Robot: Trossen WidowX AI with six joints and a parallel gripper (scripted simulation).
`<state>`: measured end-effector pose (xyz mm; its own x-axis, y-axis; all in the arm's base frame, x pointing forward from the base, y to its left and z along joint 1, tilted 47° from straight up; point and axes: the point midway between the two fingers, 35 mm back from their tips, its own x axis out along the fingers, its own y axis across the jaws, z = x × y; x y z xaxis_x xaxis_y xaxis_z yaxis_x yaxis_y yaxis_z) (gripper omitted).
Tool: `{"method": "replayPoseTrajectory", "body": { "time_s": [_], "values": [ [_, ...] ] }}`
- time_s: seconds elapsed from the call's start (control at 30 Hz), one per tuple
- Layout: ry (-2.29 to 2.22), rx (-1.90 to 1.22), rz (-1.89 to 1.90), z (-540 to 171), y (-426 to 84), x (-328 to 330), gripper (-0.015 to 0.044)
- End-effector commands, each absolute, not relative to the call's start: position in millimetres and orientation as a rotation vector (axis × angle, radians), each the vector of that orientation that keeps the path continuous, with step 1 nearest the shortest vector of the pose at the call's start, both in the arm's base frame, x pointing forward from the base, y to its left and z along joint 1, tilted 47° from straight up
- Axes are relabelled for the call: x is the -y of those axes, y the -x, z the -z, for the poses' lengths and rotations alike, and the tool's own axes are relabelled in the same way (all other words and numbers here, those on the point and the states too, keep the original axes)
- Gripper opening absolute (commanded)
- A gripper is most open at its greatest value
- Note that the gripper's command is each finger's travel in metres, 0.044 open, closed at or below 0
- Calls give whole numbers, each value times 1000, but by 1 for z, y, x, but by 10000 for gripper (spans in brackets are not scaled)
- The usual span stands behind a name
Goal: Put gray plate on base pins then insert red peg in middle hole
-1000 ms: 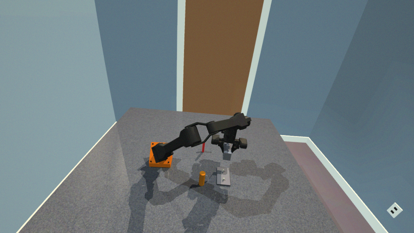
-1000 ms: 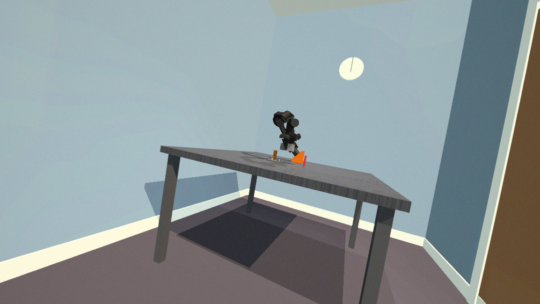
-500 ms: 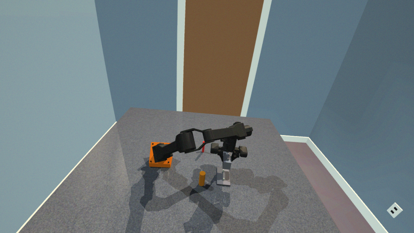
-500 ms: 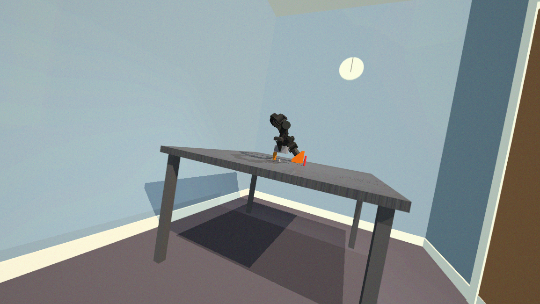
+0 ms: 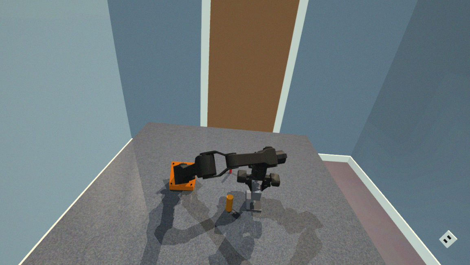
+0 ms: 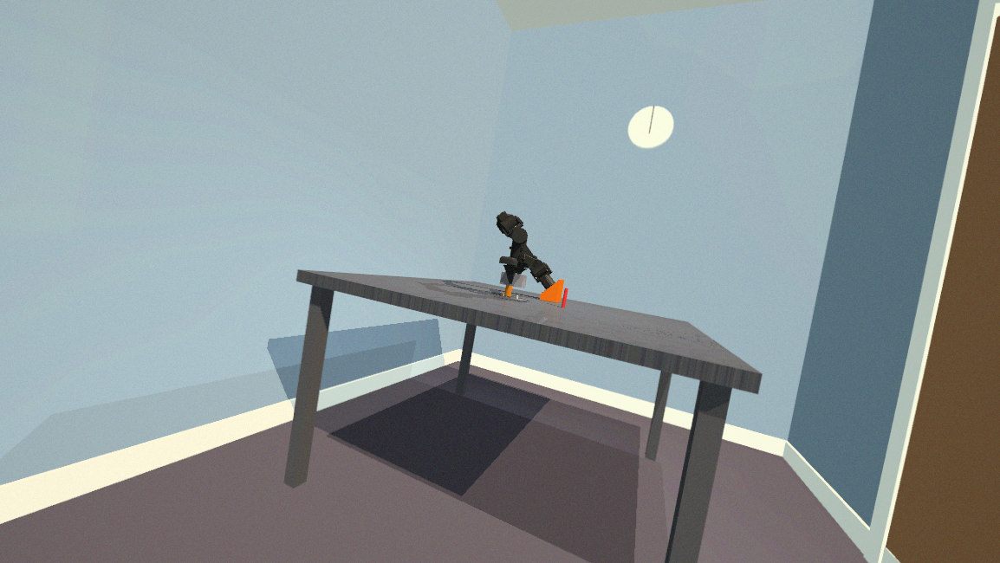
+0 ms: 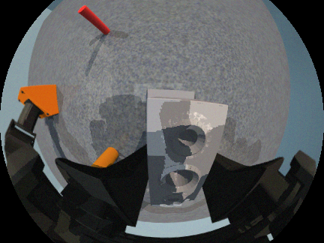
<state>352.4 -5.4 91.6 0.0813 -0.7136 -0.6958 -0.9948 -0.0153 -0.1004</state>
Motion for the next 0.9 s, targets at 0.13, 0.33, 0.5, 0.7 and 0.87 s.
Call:
{"method": "replayPoseTrajectory", "body": {
  "time_s": [0.13, 0.33, 0.5, 0.7, 0.87],
  "values": [
    [1795, -1693, -630, -91, -351, 8, 0],
    [1795, -1693, -630, -91, -351, 8, 0],
    [1795, -1693, -630, -92, -351, 8, 0],
    [1795, -1693, -630, -92, -351, 8, 0],
    [1795, -1693, -630, -89, -352, 12, 0]
  ]
}}
